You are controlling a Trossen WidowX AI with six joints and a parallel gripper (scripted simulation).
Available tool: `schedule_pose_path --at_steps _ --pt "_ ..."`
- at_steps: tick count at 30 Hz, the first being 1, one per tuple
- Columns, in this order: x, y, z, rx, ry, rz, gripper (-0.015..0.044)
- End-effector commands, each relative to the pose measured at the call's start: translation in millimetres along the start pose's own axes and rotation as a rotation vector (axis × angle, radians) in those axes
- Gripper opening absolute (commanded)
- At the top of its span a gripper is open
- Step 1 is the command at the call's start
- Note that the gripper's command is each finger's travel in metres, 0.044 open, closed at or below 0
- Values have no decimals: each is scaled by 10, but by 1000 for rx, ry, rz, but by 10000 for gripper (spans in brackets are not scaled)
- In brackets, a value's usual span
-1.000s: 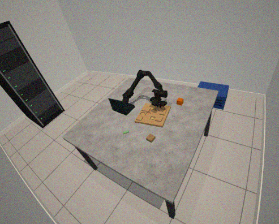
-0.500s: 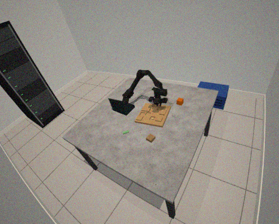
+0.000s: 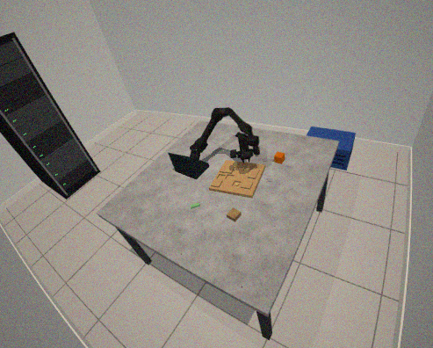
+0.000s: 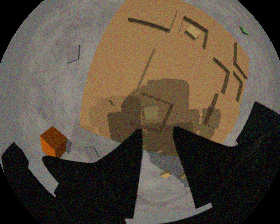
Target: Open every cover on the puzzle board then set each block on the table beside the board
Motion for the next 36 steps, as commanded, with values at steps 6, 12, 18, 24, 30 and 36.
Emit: schedule_pose_path --at_steps 6,12,18,24,30,36 --pt "12 21 8 -2 66 4 144" --pt "12 -121 13 -2 66 4 144" --pt "18 -297 12 -3 67 5 144" --pt "19 -317 10 -3 67 6 144" --pt "18 -317 9 -3 67 6 144" --pt "23 -317 3 -3 66 6 144"
Point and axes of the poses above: the point midway between the two fingers, 35 mm back from their tips, its own y axis back along the fingers, its own z axis across the jaws, x = y × z, the point moved 10 cm from there along y, back along the fingers, and after that the axes turned 7 degrees about -y, right-handed, at the moved point
